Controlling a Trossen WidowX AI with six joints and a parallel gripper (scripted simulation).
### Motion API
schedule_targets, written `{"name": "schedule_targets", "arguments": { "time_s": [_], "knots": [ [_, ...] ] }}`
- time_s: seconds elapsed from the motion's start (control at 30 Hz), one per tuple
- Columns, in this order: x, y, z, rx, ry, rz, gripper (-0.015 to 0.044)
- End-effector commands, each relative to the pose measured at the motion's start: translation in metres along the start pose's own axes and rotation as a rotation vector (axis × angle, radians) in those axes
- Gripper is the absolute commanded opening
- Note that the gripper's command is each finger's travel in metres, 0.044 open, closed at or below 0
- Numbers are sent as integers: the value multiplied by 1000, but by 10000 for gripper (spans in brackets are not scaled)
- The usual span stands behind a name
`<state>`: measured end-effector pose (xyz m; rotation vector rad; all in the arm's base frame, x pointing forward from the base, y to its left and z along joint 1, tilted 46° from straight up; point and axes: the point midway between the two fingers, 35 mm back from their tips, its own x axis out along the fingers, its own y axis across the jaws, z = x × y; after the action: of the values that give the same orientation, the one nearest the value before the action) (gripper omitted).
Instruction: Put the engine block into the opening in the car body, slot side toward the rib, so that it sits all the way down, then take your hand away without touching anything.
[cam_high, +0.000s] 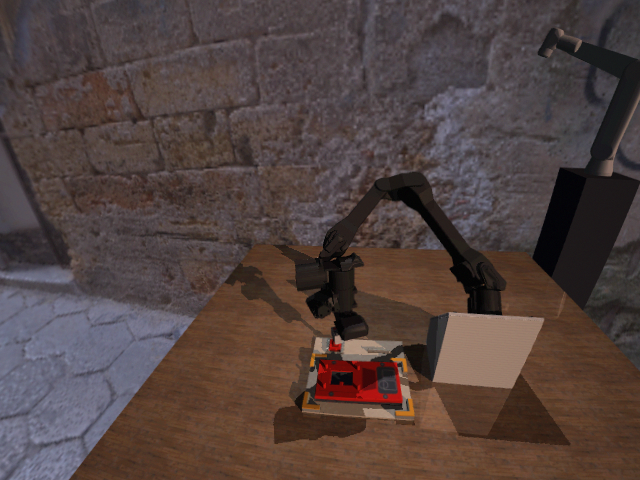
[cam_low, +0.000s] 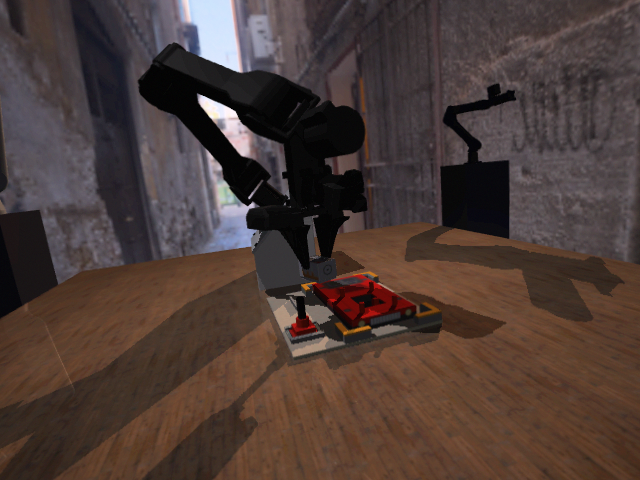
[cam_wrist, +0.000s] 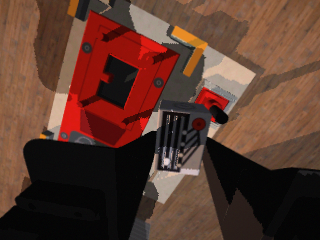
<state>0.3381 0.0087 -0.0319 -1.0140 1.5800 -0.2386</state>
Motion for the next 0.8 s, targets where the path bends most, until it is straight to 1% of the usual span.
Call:
{"name": "schedule_targets", "arguments": {
  "time_s": [0.0, 0.77],
  "knots": [
    [5, 13, 7, 60, -2, 6, 0],
    [33, 74, 28, 354, -1, -1, 0]
  ]
}}
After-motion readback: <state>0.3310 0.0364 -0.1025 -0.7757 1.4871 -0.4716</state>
